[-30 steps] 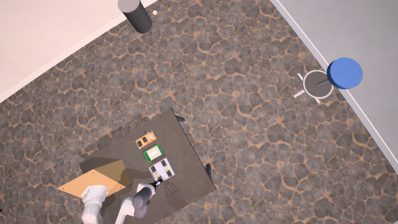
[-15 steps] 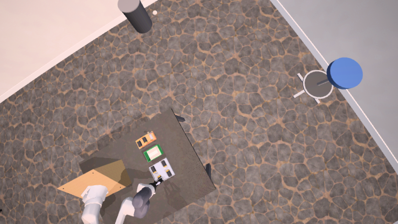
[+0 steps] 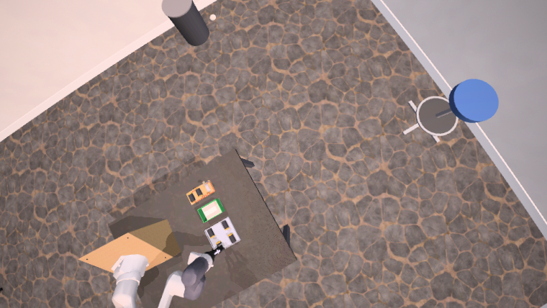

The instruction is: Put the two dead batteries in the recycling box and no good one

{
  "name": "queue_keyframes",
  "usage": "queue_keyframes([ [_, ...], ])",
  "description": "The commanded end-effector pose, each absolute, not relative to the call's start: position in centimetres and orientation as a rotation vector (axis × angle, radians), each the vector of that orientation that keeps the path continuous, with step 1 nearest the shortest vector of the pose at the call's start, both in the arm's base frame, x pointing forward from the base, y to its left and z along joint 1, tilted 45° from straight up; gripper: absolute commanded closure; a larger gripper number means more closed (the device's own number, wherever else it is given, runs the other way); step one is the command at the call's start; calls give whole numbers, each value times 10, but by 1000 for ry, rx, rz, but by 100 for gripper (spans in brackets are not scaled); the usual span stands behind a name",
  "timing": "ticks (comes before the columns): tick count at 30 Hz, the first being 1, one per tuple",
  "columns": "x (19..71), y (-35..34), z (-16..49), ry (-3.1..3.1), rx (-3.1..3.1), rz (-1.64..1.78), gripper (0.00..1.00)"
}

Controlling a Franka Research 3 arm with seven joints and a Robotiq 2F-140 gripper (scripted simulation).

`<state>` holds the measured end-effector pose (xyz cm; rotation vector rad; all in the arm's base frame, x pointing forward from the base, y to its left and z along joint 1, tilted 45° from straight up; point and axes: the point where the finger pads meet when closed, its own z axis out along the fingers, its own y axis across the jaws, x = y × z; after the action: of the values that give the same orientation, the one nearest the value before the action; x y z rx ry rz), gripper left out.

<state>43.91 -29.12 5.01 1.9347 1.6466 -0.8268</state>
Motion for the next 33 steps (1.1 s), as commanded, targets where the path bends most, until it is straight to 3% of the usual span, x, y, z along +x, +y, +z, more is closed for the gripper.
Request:
queue_keyframes([
  [1, 440, -289, 49, 1650, 1931, -822, 84],
  [33, 439, -297, 41, 1650, 1931, -822, 84],
])
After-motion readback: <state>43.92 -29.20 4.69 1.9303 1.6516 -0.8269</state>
